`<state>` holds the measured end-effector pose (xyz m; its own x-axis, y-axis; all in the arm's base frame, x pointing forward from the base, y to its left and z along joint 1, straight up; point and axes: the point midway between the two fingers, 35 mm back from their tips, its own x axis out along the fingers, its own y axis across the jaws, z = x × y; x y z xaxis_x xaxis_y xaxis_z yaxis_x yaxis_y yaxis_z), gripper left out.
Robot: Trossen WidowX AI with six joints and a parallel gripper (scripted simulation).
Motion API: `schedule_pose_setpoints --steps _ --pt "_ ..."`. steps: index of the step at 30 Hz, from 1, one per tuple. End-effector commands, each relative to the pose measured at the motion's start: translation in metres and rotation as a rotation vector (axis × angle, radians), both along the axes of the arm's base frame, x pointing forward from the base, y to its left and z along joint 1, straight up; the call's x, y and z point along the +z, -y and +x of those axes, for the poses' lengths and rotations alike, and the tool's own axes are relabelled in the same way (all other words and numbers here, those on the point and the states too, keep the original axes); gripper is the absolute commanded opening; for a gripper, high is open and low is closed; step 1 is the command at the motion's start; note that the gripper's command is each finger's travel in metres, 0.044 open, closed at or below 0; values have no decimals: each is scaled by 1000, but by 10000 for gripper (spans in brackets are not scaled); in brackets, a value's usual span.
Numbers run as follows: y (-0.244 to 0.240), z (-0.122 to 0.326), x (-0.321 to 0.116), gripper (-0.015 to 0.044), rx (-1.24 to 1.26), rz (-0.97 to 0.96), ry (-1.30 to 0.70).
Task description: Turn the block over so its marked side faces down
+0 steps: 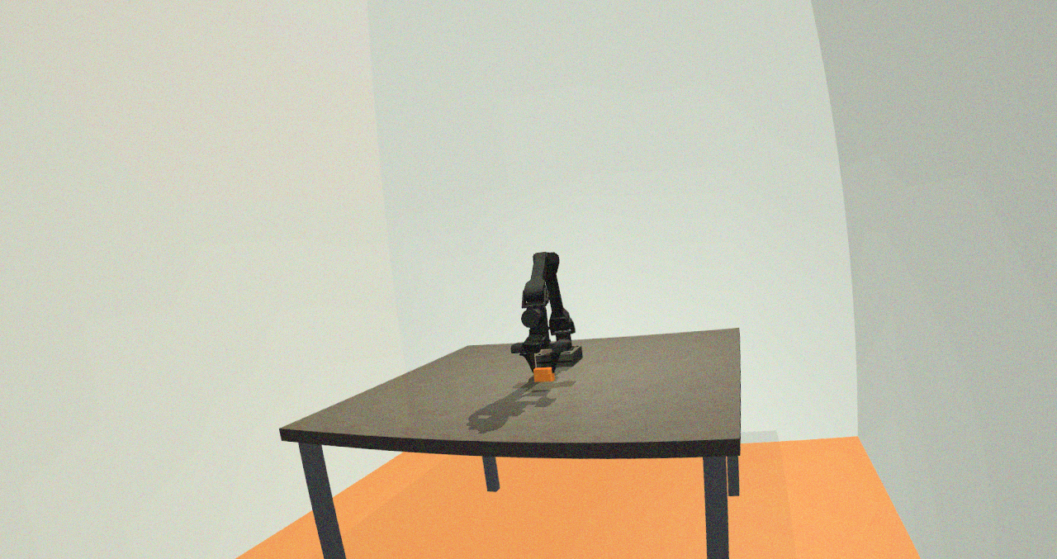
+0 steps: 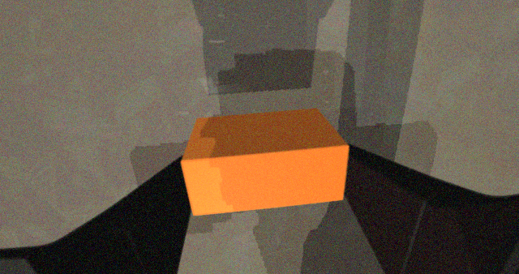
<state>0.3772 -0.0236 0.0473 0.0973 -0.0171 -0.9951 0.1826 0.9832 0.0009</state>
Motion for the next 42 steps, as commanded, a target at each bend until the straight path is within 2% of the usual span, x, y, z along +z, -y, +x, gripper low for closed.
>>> schedule_pose_setpoints --steps 1,31,42 --pt "0 -1 -4 0 4 -15 49" --pt "-1 -9 -12 0 1 -96 492" --pt "-1 0 -25 0 4 -113 589"
